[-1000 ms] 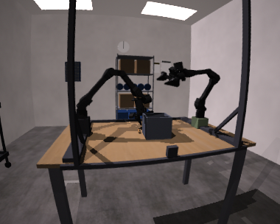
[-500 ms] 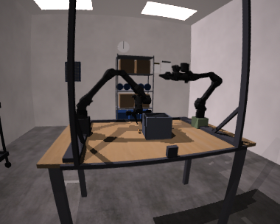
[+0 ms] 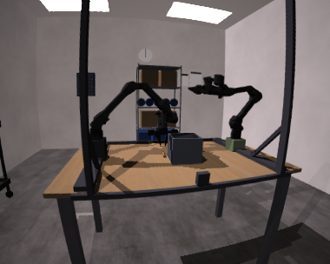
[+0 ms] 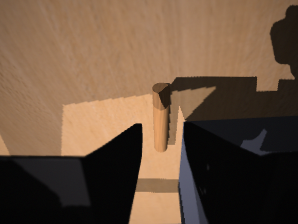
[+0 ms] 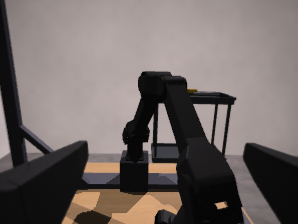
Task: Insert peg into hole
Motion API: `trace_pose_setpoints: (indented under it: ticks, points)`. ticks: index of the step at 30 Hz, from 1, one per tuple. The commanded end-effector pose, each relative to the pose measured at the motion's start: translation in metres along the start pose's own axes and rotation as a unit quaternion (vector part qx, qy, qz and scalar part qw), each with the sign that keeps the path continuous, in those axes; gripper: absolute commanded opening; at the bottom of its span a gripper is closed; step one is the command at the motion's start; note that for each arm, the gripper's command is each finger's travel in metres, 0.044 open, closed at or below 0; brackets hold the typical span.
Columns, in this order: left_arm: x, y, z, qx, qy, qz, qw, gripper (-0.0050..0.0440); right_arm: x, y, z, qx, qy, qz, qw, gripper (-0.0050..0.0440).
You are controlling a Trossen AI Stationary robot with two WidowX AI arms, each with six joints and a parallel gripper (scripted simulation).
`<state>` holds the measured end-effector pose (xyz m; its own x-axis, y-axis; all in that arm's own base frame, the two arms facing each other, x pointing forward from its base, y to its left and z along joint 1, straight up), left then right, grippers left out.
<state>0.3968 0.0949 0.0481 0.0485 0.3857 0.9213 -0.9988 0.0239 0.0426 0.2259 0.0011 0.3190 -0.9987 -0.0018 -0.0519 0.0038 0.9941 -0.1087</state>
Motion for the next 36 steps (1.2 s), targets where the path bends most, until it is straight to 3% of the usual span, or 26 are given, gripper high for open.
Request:
trace_pose_setpoints:
  ticks: [1,3,8,10,36]
  points:
    - [0.006,-0.004,0.002,-0.010,-0.006,0.010,1.000,0.0125,-0.001,0.000,0.003,0.004,0.006,0.001,1.000,0.0440]
    - [0.016,0.000,0.011,-0.001,-0.003,0.021,1.000,0.0125,-0.001,0.000,0.003,0.004,0.006,0.001,1.000,0.0440]
    - [0.014,0.000,0.007,-0.002,-0.003,0.017,1.000,0.0125,-0.001,0.000,0.003,0.003,0.006,0.001,1.000,0.0440]
    - [-0.006,0.000,0.004,0.003,0.001,0.003,1.000,0.0125,-0.001,0.000,0.003,0.004,0.006,0.001,1.000,0.0440]
    - [-0.048,0.000,0.003,0.004,0.001,0.004,1.000,0.0125,-0.001,0.000,0.003,0.004,0.006,0.001,1.000,0.0440]
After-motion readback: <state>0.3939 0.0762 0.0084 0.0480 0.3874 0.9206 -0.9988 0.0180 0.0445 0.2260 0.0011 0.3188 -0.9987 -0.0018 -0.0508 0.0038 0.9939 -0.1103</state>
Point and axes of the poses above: on each arm, the point midway between the two fingers, 35 mm back from their tips, its own x axis back along the fingers, its own y axis across the jaws, z = x × y, the point moved 9 cm from there along x, back along the fingers, and after that the axes turned 6 degrees about x, right-handed, at the moved point
